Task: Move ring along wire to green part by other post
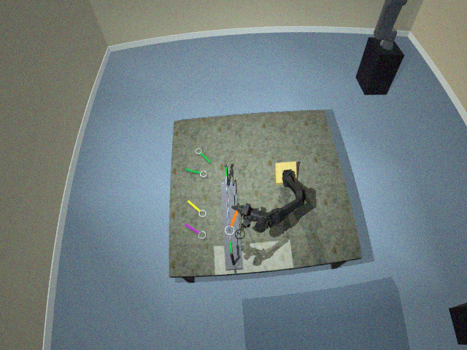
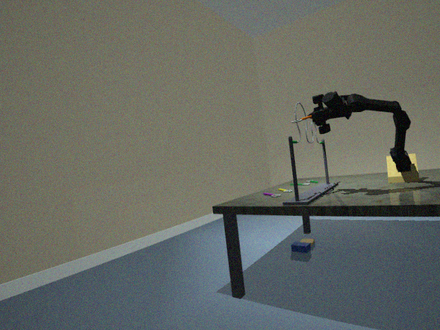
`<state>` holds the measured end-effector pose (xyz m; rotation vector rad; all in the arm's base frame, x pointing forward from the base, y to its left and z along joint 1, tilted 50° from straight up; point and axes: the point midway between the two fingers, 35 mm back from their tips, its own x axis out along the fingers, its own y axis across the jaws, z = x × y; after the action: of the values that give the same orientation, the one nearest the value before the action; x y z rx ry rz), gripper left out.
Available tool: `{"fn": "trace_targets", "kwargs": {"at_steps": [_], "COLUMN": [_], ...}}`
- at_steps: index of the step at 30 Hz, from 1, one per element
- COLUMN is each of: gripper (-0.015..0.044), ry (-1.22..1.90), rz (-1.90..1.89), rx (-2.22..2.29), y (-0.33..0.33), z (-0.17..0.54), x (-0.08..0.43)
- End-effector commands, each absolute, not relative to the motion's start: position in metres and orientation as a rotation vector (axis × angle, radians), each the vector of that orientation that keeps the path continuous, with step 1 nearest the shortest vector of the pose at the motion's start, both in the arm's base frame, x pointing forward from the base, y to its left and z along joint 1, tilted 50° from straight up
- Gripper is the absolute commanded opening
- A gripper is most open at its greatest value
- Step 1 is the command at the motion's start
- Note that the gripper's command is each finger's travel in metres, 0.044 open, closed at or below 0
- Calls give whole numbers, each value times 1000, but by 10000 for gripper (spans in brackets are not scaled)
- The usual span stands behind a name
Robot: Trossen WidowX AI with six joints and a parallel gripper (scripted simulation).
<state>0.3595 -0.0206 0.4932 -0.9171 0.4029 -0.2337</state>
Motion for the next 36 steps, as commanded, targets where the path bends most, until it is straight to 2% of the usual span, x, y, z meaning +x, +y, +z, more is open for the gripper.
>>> {"fn": "trace_targets", "kwargs": {"at_steps": [1, 36], "gripper": [-150, -150], "ry": [407, 422], "rz": [-219, -102], "rx": [-873, -430], "y": [-19, -7], "z": [491, 481], "x": [362, 363]}}
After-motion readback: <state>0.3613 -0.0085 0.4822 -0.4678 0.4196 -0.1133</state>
